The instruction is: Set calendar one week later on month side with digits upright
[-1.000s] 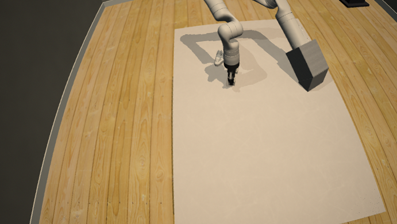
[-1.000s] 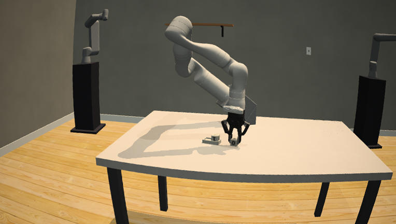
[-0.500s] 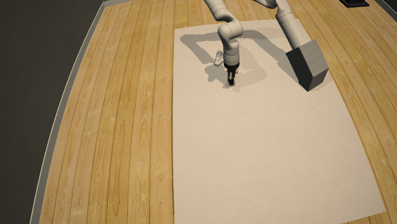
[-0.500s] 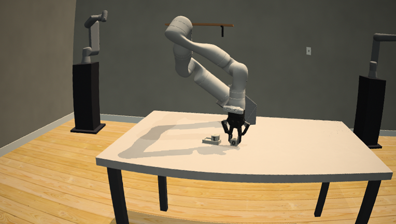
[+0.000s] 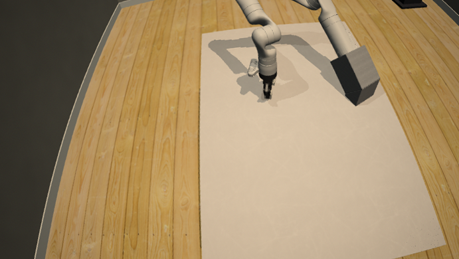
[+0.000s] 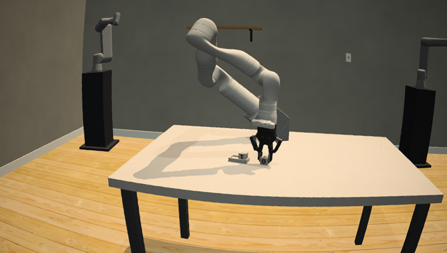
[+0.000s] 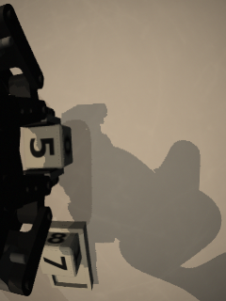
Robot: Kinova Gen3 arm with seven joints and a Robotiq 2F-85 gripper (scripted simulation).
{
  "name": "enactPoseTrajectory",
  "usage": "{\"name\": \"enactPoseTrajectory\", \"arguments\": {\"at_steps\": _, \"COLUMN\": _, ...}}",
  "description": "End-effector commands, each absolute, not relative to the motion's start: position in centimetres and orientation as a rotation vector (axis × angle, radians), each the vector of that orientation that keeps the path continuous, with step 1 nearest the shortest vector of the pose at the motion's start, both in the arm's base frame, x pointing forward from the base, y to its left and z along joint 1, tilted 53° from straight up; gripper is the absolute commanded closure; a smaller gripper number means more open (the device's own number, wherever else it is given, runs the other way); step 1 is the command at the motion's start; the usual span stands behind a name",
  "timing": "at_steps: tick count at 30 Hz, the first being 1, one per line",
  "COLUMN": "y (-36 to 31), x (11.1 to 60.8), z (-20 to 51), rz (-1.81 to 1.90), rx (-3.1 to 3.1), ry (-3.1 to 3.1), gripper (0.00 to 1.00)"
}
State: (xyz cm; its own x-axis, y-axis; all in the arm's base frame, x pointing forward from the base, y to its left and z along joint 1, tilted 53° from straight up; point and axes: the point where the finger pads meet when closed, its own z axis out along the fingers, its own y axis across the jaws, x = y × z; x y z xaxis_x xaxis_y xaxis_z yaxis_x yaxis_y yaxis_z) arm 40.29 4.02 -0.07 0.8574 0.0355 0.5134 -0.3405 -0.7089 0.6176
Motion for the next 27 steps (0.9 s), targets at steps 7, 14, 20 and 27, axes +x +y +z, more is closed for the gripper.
{"name": "enactPoseTrajectory", "arguments": {"at_steps": 7, "y": 4.10, "x": 40.30, "z": -0.06, "rz": 0.650, "rx": 2.280, "ry": -0.219, "gripper": 0.72}}
{"name": "enactPoseTrajectory", "arguments": {"at_steps": 14, "y": 4.04, "x": 40.33, "z": -0.11, "rz": 0.650, "rx": 2.280, "ry": -0.219, "gripper": 0.72}}
{"name": "enactPoseTrajectory", "arguments": {"at_steps": 20, "y": 3.93, "x": 40.39, "z": -0.20, "rz": 0.649, "rx": 2.280, "ry": -0.219, "gripper": 0.72}}
{"name": "enactPoseTrajectory", "arguments": {"at_steps": 27, "y": 3.87, "x": 40.43, "z": -0.25, "rz": 0.649, "rx": 2.280, "ry": -0.219, "gripper": 0.72}}
